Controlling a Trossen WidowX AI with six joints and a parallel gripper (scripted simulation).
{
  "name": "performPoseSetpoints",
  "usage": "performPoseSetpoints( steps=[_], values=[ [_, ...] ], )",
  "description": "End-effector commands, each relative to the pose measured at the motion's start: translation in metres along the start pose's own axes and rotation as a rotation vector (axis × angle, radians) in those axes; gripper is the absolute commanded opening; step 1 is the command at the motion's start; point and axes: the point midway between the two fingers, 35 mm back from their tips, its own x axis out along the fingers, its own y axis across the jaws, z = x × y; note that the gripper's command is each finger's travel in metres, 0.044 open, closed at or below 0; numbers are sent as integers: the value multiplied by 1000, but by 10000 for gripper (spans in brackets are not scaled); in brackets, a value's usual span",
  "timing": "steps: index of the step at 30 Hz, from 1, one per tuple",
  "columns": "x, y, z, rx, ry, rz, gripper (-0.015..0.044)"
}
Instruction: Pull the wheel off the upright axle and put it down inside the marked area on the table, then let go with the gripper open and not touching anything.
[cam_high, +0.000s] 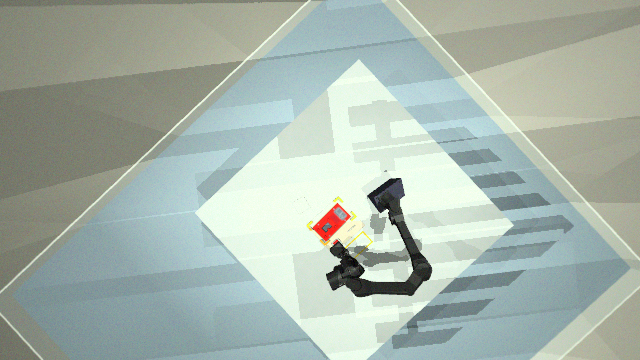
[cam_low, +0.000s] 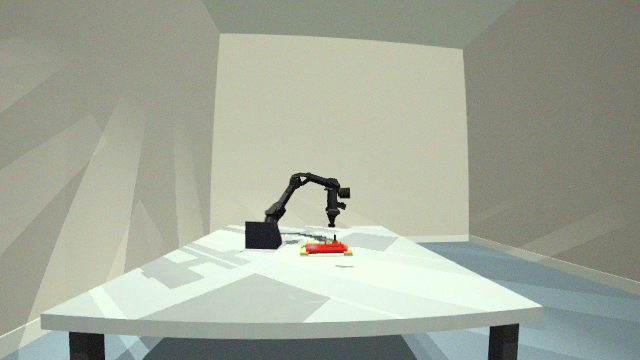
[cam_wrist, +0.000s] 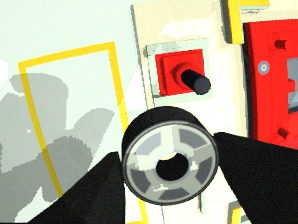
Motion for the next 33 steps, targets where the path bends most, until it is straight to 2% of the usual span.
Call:
performPoseSetpoints(
  steps=[1, 23, 33],
  values=[
    [0, 15, -11, 7, 7, 5, 0],
    [-3, 60, -48, 3, 8, 8, 0],
    [16, 60, -48, 3, 7, 9, 0]
  ],
)
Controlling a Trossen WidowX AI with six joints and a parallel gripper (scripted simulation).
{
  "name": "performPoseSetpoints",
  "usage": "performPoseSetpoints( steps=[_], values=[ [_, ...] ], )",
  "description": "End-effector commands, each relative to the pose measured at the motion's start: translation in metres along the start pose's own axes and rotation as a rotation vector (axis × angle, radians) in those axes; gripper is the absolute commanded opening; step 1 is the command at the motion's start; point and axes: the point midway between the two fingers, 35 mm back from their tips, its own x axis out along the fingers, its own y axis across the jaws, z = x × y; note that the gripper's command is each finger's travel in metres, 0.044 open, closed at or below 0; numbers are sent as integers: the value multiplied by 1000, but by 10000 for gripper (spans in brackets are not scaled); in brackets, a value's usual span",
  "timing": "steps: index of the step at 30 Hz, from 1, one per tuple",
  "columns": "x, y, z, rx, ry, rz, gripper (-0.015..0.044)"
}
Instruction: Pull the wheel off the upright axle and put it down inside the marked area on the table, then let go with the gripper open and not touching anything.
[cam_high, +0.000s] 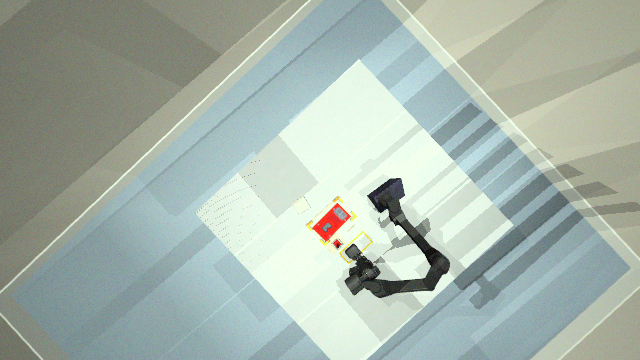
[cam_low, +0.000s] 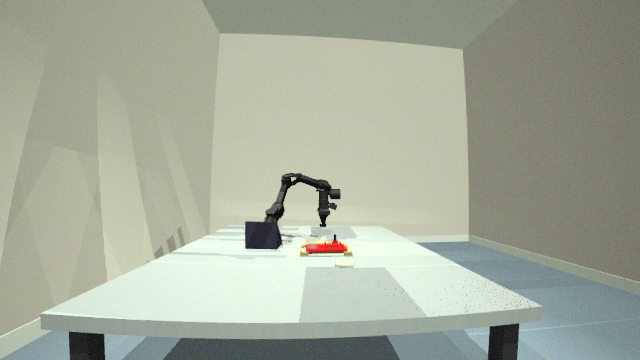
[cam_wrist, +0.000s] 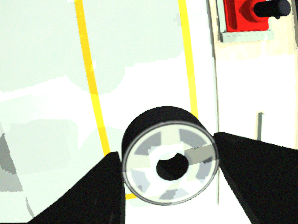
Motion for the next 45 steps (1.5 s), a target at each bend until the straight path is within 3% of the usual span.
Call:
performPoseSetpoints(
  steps=[1, 18, 28, 39, 45],
  values=[
    [10, 0, -3, 7, 6, 5, 0],
    [90, 2, -3, 7, 5, 8, 0],
    [93, 2, -4, 7, 5, 9, 0],
    [87, 4, -1, -4, -2, 13, 289],
    [47, 2, 1, 3, 3, 6, 300]
  ],
)
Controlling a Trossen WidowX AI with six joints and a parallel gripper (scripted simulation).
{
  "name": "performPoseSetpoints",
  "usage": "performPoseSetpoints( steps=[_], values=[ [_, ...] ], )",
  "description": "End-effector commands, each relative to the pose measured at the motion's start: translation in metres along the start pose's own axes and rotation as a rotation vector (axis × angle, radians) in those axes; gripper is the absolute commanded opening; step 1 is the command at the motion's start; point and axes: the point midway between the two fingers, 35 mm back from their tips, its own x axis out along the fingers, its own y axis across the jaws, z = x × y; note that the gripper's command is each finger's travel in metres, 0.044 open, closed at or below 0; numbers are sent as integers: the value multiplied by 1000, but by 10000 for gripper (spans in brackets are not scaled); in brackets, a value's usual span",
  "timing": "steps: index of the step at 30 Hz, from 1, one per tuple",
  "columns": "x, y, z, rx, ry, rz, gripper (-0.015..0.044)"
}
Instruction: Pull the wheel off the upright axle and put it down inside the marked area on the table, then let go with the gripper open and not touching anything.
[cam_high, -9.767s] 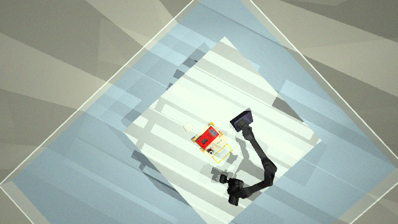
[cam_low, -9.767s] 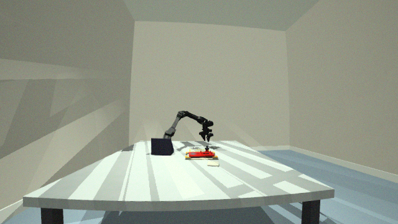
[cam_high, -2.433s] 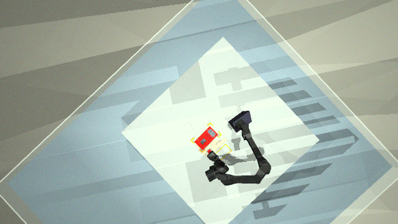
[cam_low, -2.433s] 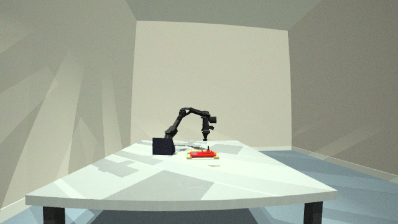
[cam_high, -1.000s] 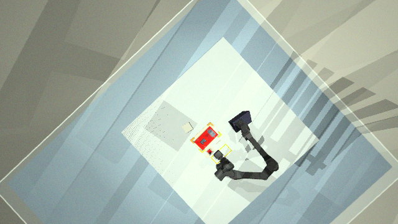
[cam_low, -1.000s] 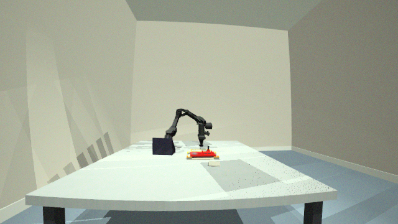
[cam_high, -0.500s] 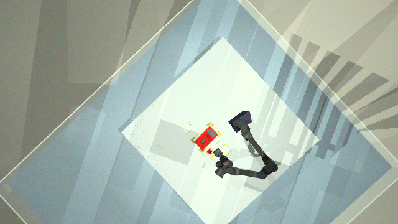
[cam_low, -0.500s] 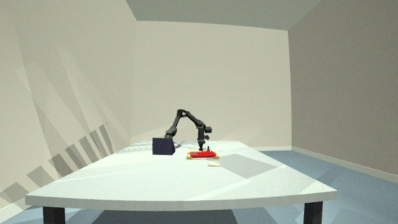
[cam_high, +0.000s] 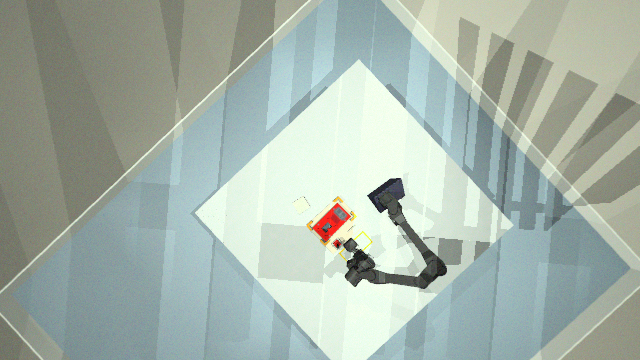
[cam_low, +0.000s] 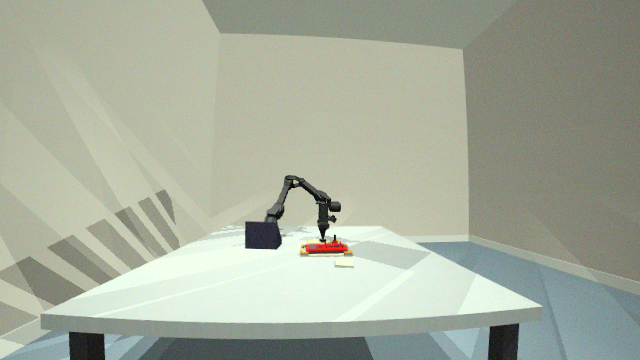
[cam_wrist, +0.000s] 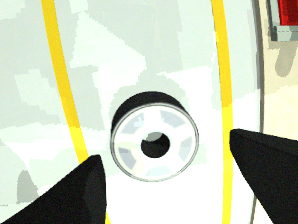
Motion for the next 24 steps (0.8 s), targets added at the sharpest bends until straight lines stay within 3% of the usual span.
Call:
performPoseSetpoints(
  steps=[1, 7, 13, 18, 24],
  values=[
    [-38, 3, 3, -8, -12, 2, 300],
    [-46, 3, 2, -6, -11, 2, 300],
    [-66, -22, -32, 0, -10, -14, 440],
    [-88, -36, -74, -1, -5, -5, 440],
    [-90, -37, -79, -1, -5, -2, 440]
  ],
)
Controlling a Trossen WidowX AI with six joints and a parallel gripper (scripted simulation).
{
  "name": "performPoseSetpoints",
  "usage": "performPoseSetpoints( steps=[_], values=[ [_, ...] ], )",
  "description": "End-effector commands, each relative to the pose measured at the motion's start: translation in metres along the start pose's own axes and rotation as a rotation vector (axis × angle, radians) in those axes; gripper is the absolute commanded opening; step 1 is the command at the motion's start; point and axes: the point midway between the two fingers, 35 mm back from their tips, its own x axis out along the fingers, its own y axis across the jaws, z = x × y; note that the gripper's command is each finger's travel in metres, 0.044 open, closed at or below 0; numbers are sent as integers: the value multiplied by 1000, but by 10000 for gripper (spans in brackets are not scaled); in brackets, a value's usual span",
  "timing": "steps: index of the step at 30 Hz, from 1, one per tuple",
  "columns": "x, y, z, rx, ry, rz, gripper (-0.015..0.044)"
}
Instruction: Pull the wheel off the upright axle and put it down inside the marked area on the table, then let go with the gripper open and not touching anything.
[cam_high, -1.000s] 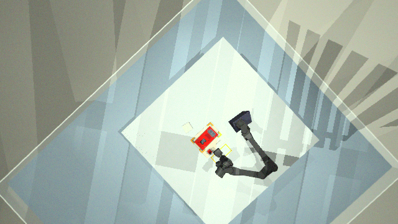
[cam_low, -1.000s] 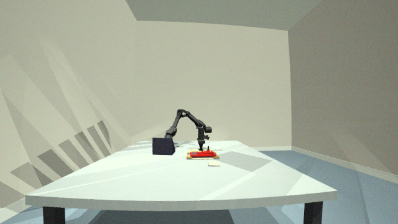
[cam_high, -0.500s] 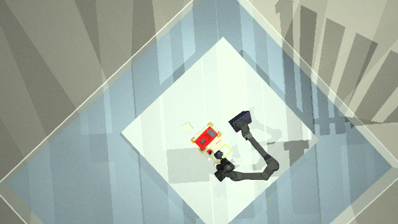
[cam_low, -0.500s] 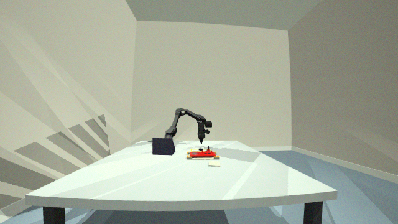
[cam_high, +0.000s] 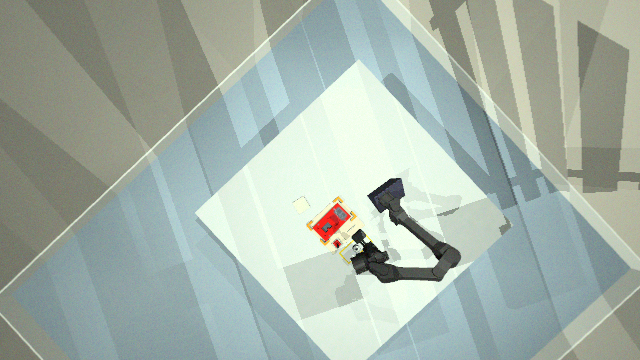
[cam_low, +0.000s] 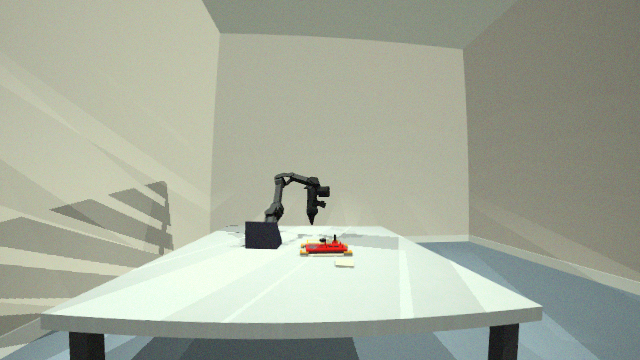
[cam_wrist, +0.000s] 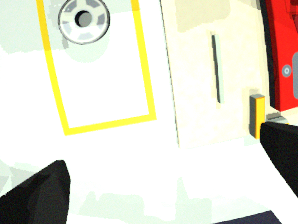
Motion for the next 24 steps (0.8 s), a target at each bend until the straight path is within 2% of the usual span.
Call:
performPoseSetpoints(
  steps=[1, 24],
  values=[
    [-2, -1, -10, -5, 8, 3, 440],
    [-2, -1, -10, -5, 8, 3, 440]
  ],
)
